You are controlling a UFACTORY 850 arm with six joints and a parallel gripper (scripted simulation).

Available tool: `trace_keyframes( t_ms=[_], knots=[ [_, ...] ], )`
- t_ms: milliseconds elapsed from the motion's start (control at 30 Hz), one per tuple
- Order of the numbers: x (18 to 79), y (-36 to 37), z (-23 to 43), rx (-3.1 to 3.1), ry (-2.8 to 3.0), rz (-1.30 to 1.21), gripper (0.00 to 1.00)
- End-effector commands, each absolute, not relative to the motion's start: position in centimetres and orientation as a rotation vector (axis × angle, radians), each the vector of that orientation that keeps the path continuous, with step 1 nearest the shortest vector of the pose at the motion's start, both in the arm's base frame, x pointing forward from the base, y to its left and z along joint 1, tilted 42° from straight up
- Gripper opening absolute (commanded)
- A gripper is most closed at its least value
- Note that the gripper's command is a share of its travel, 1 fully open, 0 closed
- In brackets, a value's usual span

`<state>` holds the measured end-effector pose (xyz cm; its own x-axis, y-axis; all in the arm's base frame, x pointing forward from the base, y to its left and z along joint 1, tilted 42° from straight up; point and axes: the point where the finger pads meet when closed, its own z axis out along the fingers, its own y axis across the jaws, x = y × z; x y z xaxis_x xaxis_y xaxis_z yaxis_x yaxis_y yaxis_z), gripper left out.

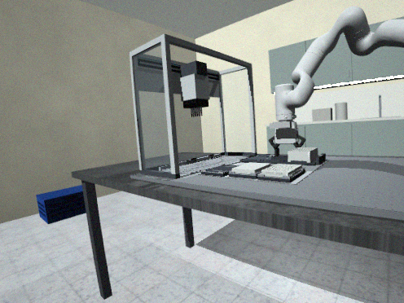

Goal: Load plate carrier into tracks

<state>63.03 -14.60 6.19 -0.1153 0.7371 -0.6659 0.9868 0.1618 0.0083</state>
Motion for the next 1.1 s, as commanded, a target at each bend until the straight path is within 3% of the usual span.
trace_keyframes(
  t_ms=[0,1067],
  knots=[
    [63.1,-14.8,6.5,1.629,1.912,-0.611,1.0],
    [63.3,-16.2,7.7,1.629,1.912,-0.611,1.0]
  ],
)
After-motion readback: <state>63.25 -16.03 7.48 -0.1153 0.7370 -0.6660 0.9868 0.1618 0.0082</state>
